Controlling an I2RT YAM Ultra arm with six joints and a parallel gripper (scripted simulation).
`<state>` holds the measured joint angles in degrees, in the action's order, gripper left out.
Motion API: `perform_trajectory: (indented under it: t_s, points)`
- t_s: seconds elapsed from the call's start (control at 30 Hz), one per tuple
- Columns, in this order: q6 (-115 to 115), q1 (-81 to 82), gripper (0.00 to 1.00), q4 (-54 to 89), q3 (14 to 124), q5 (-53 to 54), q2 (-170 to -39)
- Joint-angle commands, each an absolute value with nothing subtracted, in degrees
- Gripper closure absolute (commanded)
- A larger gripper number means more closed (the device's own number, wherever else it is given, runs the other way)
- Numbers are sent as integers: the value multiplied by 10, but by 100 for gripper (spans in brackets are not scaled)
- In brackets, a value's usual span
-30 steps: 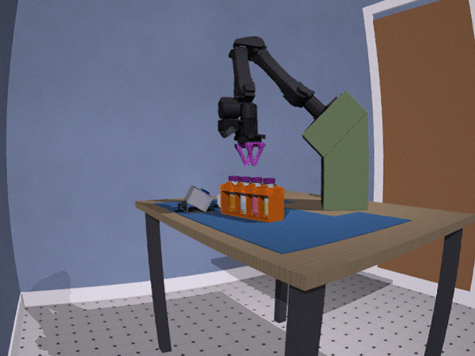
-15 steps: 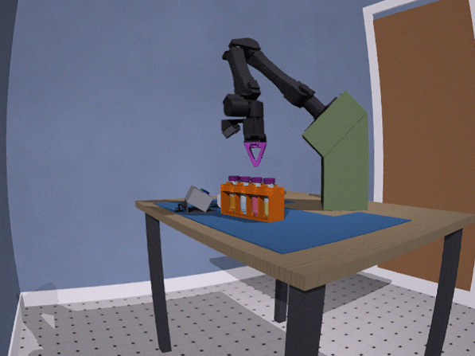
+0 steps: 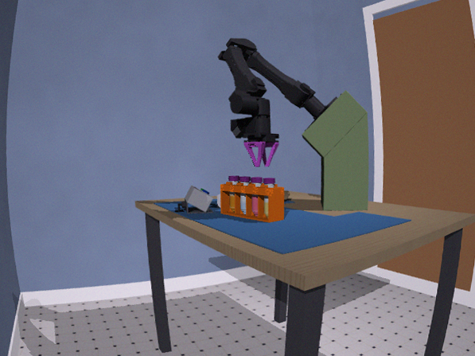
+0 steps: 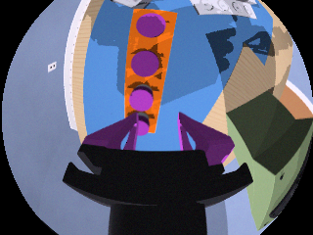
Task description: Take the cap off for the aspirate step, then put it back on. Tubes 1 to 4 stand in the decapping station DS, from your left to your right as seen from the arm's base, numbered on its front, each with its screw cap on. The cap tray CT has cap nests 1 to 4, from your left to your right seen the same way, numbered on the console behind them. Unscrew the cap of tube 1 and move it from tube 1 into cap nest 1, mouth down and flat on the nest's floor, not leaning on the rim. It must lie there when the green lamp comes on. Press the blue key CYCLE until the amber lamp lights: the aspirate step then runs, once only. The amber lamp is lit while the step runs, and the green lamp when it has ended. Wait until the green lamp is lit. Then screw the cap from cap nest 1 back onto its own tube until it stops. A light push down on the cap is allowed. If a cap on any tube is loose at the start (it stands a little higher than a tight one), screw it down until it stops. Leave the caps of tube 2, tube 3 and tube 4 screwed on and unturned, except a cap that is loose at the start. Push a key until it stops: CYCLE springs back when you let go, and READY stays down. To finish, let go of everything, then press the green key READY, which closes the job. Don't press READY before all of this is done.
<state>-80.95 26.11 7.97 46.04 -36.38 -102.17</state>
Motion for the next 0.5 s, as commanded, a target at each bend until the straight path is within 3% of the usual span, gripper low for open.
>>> perform_trajectory:
  t_s: [0.0, 0.17, 0.47]
  points:
    - [-1003, 294, 51, 96, 494, -385, -1055]
    - [-1064, 341, 51, 129, 560, -403, -1124]
    - [-1064, 341, 51, 129, 560, -403, -1124]
